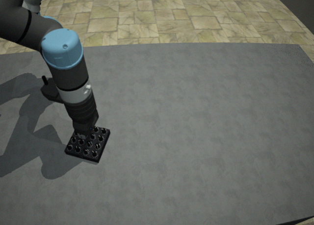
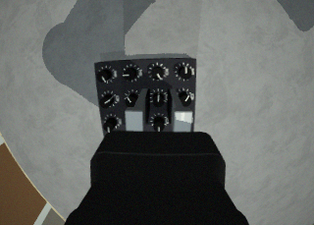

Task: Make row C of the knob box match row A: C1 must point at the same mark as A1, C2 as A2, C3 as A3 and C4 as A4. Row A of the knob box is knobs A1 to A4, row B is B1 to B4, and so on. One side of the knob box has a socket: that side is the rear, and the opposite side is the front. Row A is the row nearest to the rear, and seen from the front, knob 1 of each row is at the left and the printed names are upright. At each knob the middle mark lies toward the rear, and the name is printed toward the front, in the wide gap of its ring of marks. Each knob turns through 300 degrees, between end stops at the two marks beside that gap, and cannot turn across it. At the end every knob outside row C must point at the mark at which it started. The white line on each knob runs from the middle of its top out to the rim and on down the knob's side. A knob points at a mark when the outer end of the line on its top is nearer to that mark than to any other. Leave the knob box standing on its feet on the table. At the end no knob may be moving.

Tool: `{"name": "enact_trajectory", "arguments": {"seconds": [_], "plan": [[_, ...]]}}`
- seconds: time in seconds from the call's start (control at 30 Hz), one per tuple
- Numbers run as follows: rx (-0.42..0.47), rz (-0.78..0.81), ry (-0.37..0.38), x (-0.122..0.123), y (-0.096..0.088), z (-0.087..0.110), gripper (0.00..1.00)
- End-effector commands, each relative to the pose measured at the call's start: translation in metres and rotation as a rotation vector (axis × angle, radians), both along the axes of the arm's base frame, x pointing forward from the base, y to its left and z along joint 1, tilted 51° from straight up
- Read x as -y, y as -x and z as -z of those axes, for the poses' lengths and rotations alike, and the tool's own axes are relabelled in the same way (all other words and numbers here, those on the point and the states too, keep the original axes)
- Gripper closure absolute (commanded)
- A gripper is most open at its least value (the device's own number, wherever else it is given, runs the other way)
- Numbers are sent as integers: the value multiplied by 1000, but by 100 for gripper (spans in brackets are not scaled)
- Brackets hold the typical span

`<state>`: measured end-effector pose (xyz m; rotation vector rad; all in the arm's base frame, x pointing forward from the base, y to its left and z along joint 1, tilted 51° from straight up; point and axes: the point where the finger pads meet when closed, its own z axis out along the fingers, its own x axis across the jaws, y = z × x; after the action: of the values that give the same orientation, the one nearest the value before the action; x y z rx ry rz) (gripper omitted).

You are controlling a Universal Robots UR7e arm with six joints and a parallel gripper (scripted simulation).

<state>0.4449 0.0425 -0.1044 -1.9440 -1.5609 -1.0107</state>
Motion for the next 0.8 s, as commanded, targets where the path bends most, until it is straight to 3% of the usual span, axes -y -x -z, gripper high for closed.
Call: {"name": "enact_trajectory", "arguments": {"seconds": [0.0,0.77], "plan": [[0,1,-1,0,0,0,54],[3,3,3,31,8,-24,54]]}}
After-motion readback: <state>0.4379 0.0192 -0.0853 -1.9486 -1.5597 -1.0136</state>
